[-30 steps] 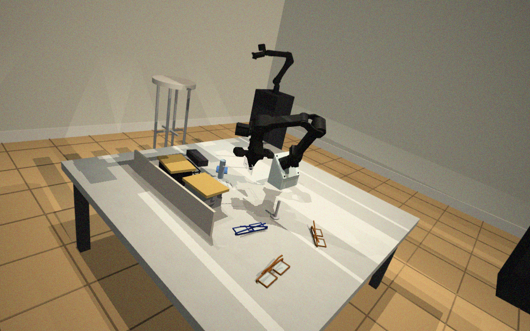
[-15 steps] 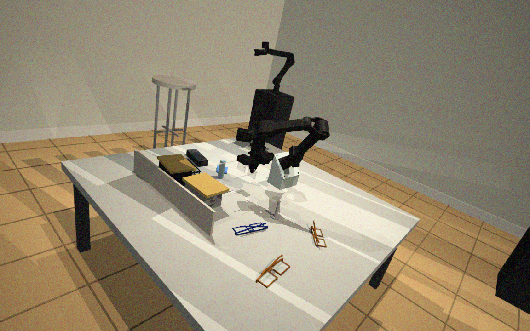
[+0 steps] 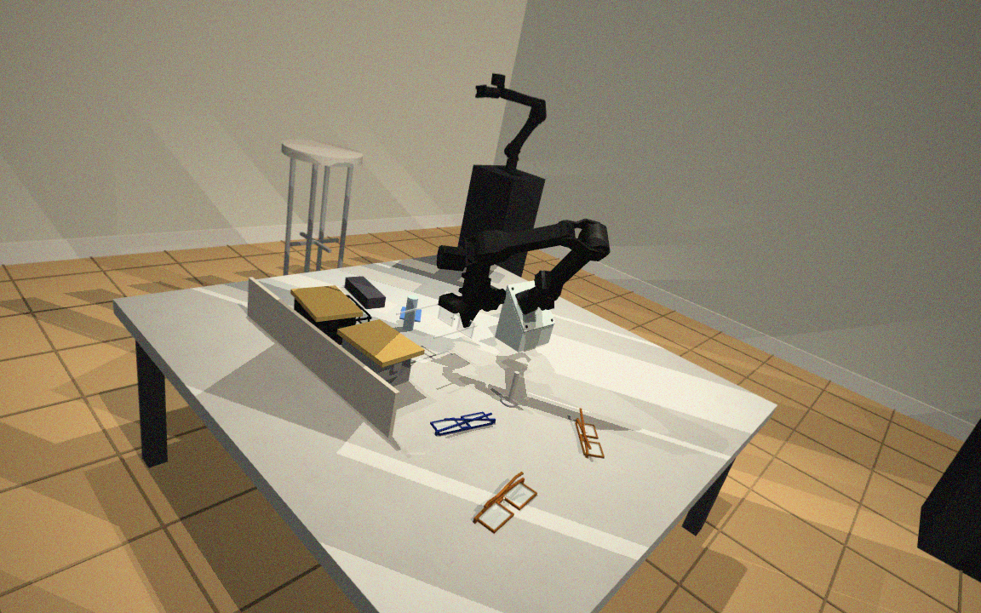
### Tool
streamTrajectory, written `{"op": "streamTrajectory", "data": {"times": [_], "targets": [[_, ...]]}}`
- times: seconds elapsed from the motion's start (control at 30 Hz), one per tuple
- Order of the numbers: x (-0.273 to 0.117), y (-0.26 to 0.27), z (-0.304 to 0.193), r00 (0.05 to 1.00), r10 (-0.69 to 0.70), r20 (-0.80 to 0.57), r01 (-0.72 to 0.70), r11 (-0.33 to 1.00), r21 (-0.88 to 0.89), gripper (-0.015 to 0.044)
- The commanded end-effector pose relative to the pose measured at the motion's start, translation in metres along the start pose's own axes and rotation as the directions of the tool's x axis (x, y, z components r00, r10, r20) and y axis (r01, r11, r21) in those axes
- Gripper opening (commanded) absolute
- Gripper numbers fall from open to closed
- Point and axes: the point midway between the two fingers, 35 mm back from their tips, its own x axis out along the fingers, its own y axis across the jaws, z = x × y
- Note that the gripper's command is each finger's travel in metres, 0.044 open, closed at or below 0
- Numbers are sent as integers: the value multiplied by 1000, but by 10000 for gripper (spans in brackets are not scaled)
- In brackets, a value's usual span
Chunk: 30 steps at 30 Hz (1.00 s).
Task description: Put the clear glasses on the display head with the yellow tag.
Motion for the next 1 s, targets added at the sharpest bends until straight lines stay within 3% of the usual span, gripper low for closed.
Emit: {"op": "streamTrajectory", "data": {"times": [0.0, 0.97], "targets": [[5, 1, 0, 1000, -1, 6, 1, 1000, 8, 0], [32, -4, 3, 1000, -2, 8, 2, 1000, 8, 0]]}}
